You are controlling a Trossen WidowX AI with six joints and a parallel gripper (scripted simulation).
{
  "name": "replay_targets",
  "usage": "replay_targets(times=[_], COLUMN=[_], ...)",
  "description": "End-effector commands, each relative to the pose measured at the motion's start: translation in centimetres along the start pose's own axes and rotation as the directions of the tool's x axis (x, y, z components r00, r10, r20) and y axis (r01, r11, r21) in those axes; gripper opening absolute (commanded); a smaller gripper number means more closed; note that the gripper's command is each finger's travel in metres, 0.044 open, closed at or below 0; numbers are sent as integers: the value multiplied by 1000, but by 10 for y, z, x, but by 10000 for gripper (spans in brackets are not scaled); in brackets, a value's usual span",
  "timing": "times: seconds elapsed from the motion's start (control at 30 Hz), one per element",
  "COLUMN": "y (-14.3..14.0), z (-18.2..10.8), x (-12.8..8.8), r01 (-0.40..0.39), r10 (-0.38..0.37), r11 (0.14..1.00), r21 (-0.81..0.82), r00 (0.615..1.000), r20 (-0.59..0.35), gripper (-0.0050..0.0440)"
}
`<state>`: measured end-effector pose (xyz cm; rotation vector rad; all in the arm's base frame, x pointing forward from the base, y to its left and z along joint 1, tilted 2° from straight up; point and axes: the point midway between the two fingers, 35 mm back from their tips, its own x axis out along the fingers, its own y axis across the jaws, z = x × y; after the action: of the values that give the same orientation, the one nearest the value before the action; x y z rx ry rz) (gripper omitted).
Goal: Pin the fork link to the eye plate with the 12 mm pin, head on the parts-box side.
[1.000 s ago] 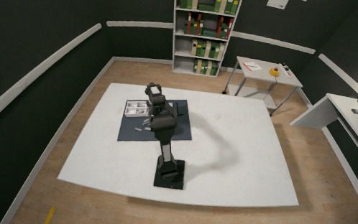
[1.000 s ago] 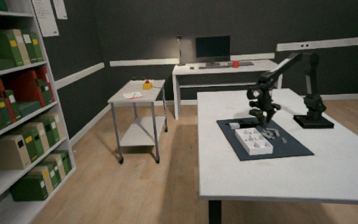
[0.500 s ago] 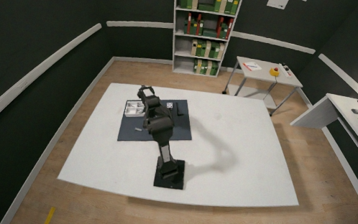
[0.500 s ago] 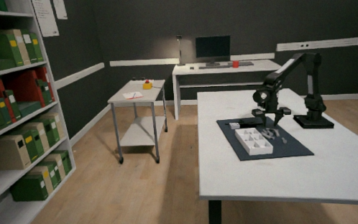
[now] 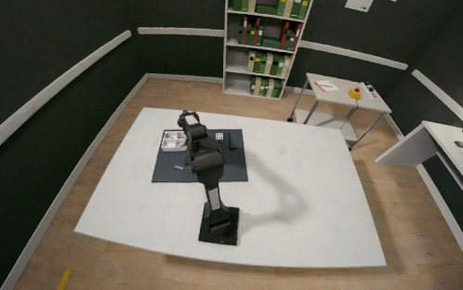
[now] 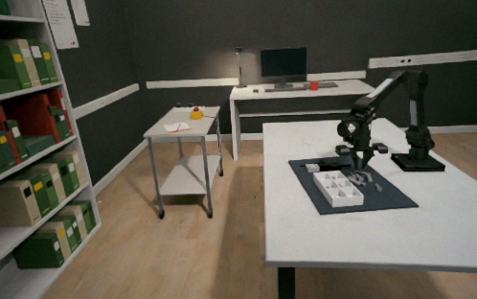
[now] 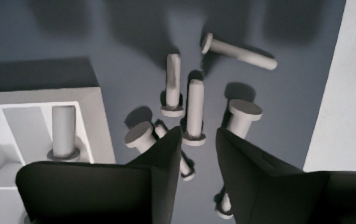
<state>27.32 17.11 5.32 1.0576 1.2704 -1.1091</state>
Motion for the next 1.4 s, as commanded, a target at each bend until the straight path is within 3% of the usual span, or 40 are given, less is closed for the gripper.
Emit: replay_targets(times=[0.0,0.9,1.37], y=[1,1,-1], z=[-1,-1,0], x=[-7,-7,4], r01=[-25,-24,-4], r10=[25,24,4], r11=[1000,1000,1000], r21=[2,2,1], r00=[1000,1000,1000], r20=[-8,-8,2], gripper=[90,90,90])
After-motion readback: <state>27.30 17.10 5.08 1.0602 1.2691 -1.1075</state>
